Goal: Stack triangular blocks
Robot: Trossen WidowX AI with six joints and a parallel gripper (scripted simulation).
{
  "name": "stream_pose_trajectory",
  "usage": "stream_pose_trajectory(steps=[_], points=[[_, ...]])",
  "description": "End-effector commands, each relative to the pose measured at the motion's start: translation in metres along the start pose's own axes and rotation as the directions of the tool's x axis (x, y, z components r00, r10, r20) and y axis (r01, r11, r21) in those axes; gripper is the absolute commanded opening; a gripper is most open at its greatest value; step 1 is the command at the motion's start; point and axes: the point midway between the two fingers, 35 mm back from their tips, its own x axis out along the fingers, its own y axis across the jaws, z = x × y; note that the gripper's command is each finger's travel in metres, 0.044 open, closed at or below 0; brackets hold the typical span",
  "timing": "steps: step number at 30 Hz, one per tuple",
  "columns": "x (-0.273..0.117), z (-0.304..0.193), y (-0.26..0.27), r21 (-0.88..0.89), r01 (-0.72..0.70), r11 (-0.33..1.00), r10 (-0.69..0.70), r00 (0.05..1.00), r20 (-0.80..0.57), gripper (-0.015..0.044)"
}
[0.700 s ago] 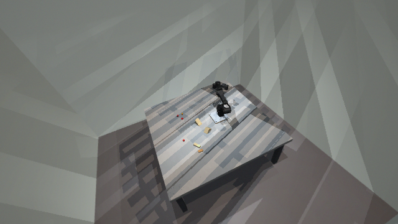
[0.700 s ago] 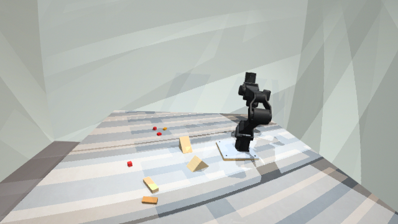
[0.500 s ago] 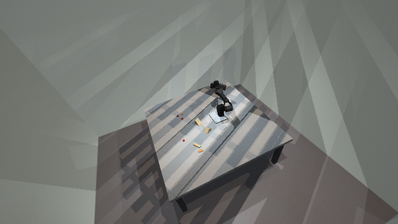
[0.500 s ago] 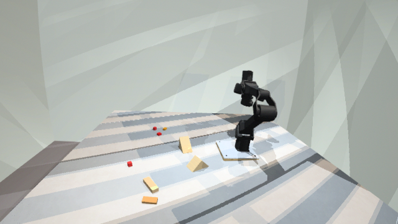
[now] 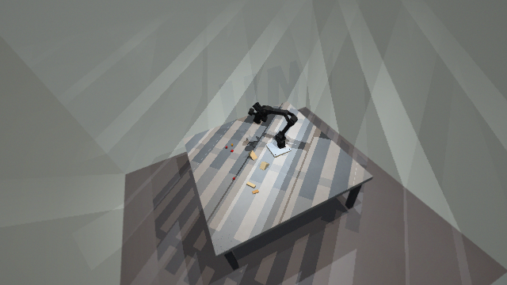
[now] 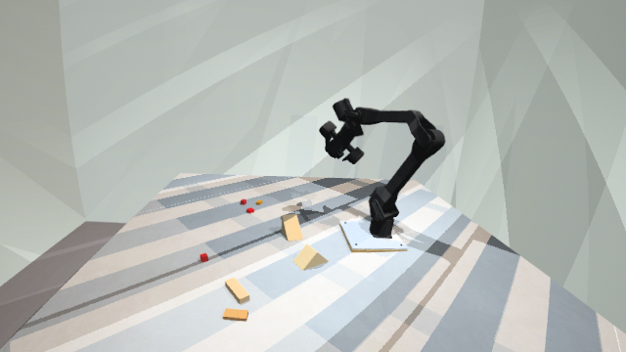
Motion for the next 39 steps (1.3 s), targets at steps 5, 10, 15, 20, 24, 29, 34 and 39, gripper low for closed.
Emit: stream_pose_trajectory(steps=[5, 10, 15, 20, 24, 29, 34, 39], points=[[-0.019, 0.134, -0.047, 0.102, -0.123, 0.987, 0.077, 0.928, 0.365, 0.0440], [-0.051, 0.213, -0.049, 0.099, -0.278, 0.955, 0.195, 0.847, 0.494, 0.0440], [-0.099, 0.287, -0.030, 0.066, -0.468, 0.881, 0.364, 0.761, 0.536, 0.0440], [-0.148, 0.342, 0.004, 0.047, -0.609, 0.792, 0.512, 0.704, 0.492, 0.0440], [-0.190, 0.375, 0.042, 0.063, -0.686, 0.725, 0.608, 0.681, 0.408, 0.0440], [-0.237, 0.400, 0.094, 0.123, -0.724, 0.678, 0.678, 0.682, 0.275, 0.0440], [-0.240, 0.401, 0.098, 0.128, -0.725, 0.677, 0.681, 0.683, 0.265, 0.0440], [-0.237, 0.403, 0.101, 0.128, -0.725, 0.677, 0.683, 0.683, 0.259, 0.0440]])
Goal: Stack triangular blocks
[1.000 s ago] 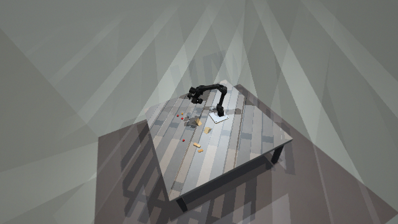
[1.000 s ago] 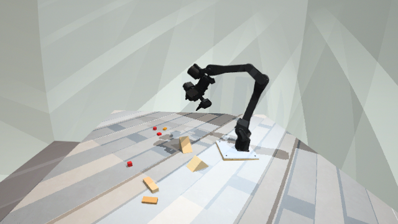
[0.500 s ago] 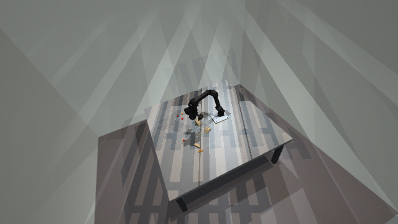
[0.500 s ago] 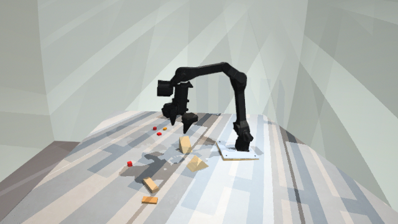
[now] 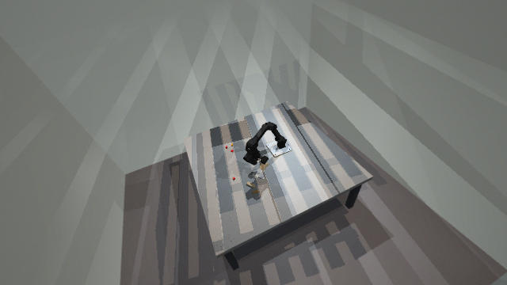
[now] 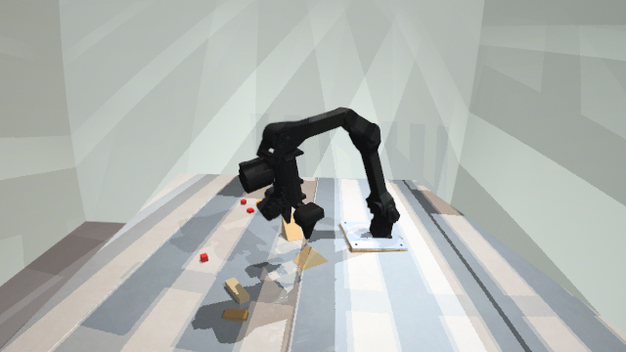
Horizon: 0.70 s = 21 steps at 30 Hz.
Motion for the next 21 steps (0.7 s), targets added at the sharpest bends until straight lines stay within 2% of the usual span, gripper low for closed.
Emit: stream_pose_trajectory(steps=[1, 14, 21], points=[[0.009, 0.001, 0.002, 0.009, -0.007, 1.000, 0.007, 1.000, -0.015, 0.0440], [0.096, -0.012, 0.011, 0.003, -0.012, 1.000, 0.012, 0.992, -0.126, 0.0440], [0.101, -0.014, 0.011, 0.003, -0.012, 1.000, 0.012, 0.991, -0.131, 0.0440]])
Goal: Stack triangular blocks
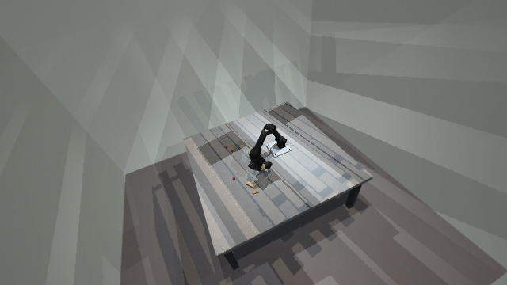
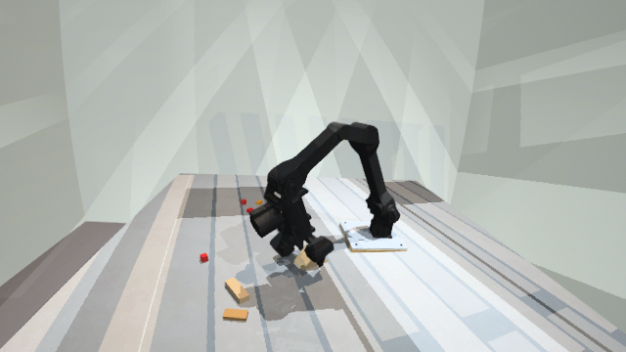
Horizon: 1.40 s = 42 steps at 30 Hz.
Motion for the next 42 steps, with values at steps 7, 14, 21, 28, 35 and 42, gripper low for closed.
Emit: stream_pose_trajectory(steps=[7, 14, 21, 28, 35, 42], points=[[0.003, 0.000, 0.001, 0.003, -0.006, 1.000, 0.006, 1.000, -0.002, 0.0440], [0.002, 0.000, 0.000, 0.000, 0.000, 1.000, 0.000, 1.000, -0.003, 0.0256], [0.002, 0.000, 0.000, 0.000, 0.000, 1.000, 0.000, 1.000, -0.003, 0.0190], [-0.004, -0.002, 0.000, 0.000, 0.000, 1.000, 0.000, 1.000, 0.003, 0.0026], [-0.036, -0.013, 0.000, 0.000, 0.000, 1.000, 0.000, 0.999, 0.033, 0.0000], [-0.067, -0.027, 0.000, 0.000, 0.001, 1.000, -0.001, 0.998, 0.063, 0.0000]])
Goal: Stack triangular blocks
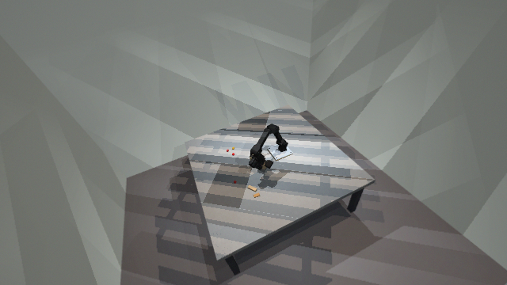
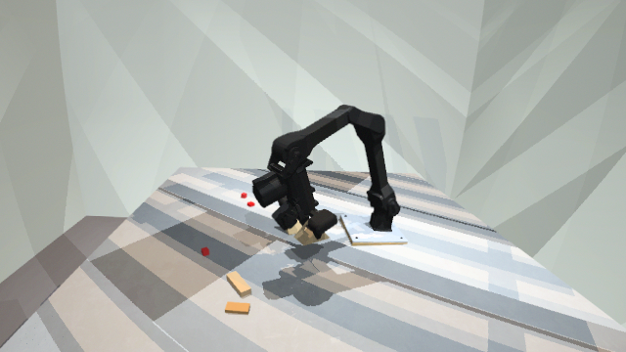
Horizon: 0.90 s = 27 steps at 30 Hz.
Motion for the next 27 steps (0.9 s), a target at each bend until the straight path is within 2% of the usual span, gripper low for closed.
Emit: stream_pose_trajectory(steps=[1, 6, 18, 27], points=[[-0.022, -0.008, 0.000, -0.002, 0.001, 1.000, -0.001, 0.999, 0.034, 0.0000], [-0.040, -0.019, 0.000, -0.001, 0.002, 1.000, -0.002, 0.999, 0.052, 0.0000], [-0.037, -0.018, 0.000, 0.007, 0.001, 1.000, -0.001, 0.999, 0.044, 0.0000], [-0.036, -0.019, 0.002, 0.265, 0.041, 0.963, -0.061, 0.996, 0.068, 0.0000]])
